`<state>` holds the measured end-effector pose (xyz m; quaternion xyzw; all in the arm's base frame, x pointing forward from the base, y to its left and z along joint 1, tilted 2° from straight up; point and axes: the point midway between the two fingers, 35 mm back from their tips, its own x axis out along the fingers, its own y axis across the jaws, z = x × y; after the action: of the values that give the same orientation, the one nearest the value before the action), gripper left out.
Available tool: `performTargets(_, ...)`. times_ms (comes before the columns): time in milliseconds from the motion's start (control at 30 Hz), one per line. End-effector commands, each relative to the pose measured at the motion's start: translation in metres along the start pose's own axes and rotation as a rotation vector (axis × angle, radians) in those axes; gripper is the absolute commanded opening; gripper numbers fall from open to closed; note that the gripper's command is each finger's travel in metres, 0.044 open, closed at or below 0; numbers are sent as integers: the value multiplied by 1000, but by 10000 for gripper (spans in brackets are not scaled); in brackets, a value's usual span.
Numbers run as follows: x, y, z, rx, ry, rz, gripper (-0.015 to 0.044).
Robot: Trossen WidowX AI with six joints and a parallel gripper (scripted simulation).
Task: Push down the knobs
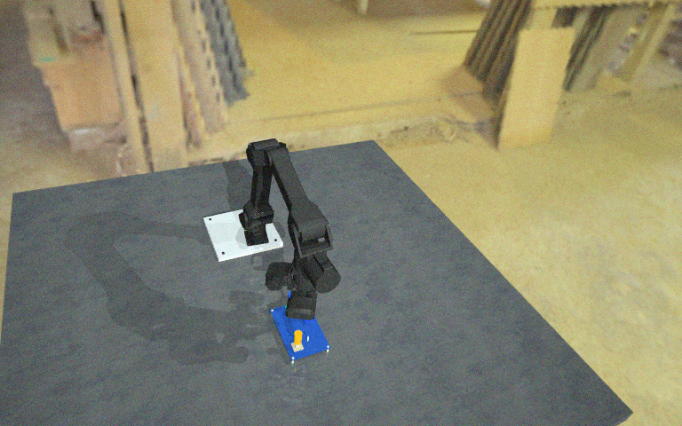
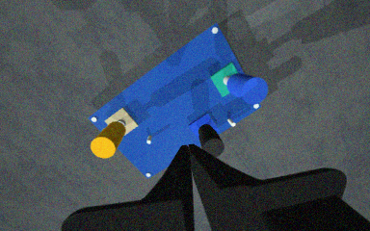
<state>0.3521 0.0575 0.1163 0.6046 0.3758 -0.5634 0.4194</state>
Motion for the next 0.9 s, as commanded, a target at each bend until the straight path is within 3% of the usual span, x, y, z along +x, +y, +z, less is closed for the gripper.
performTargets(0,-2,4,0,-165,-3,2,0)
performTargets(867,-10,18,-1,-1070,-4,-6,0)
